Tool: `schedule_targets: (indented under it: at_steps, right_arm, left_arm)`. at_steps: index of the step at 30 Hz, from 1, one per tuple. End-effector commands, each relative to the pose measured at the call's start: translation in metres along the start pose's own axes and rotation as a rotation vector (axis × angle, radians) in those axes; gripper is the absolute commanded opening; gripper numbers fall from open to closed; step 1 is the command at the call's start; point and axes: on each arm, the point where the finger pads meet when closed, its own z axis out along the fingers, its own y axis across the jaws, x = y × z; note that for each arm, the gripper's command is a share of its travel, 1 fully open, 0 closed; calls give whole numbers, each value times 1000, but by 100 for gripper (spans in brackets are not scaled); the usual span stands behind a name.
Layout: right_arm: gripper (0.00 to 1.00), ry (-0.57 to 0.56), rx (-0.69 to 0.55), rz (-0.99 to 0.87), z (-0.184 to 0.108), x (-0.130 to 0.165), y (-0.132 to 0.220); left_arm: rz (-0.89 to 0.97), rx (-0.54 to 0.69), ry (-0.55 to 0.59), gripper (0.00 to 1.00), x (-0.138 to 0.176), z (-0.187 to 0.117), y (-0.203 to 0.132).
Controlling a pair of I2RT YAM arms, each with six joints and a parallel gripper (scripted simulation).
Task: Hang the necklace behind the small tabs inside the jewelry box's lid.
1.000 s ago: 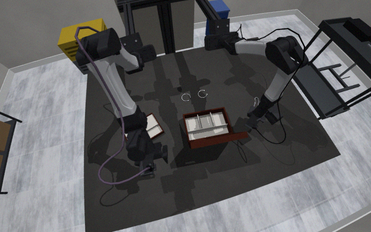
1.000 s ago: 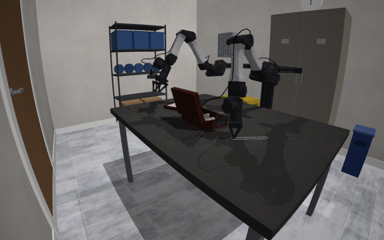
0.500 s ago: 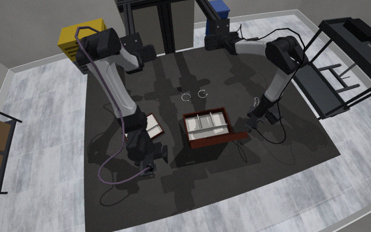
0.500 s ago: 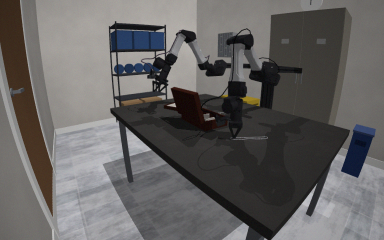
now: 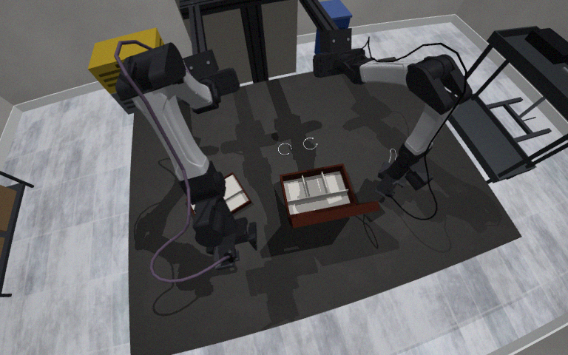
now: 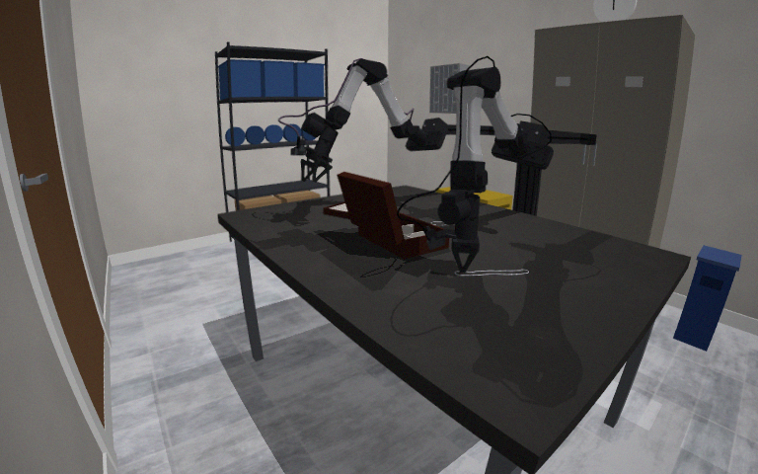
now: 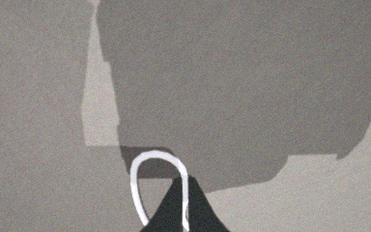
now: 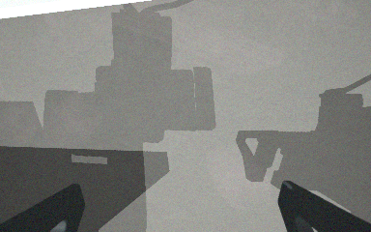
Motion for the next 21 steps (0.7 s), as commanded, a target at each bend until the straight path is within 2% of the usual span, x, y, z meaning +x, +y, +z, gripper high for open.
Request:
schedule_targets:
  at_steps: [1, 21]
  right_arm:
    - [100, -77, 0, 6, -20, -33, 1]
    - [100, -77, 0, 6, -20, -33, 1]
  left_arm:
    - [-2, -36, -16, 3, -4, -22, 13]
    - [8, -44, -28, 3, -9, -51, 14]
